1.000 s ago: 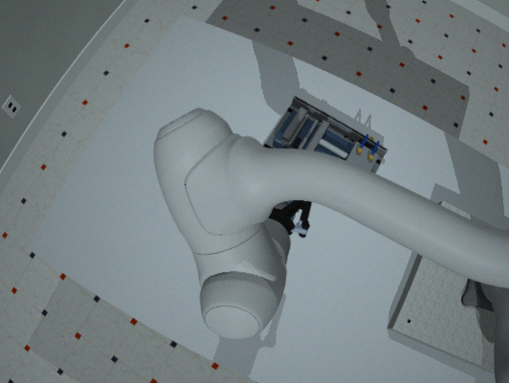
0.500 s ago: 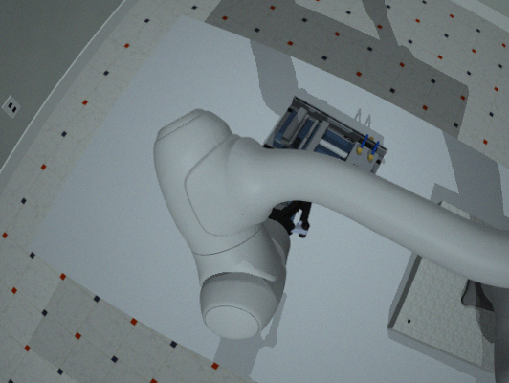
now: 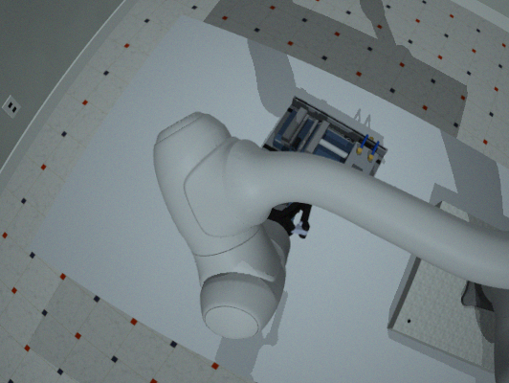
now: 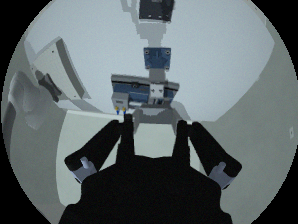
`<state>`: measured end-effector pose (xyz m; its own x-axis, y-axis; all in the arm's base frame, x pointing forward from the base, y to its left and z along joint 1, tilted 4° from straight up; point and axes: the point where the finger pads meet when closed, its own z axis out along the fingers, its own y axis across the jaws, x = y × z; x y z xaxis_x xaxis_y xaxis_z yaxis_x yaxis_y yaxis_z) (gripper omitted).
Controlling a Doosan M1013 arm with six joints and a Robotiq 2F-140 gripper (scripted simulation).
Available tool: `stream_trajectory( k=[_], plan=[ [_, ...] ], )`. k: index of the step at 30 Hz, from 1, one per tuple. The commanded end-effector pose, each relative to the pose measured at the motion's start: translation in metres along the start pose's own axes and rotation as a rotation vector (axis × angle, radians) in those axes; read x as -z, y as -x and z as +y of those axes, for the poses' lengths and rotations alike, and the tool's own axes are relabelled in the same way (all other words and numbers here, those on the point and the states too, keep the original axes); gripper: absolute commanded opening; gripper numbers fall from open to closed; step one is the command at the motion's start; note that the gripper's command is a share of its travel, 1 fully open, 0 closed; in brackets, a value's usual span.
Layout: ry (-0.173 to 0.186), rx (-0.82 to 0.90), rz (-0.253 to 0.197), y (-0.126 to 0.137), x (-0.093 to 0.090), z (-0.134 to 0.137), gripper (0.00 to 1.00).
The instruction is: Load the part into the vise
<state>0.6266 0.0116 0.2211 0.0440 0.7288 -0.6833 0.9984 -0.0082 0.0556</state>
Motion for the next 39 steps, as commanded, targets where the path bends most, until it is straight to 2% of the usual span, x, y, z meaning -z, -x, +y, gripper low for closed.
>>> stream_trajectory(
  k=[1,39],
  plan=[
    [0.006,0.001,-0.007,-0.004,-0.005,0.0,0.0],
    [0.006,0.001,-0.007,-0.03,-0.031,0.0,0.0]
  ],
)
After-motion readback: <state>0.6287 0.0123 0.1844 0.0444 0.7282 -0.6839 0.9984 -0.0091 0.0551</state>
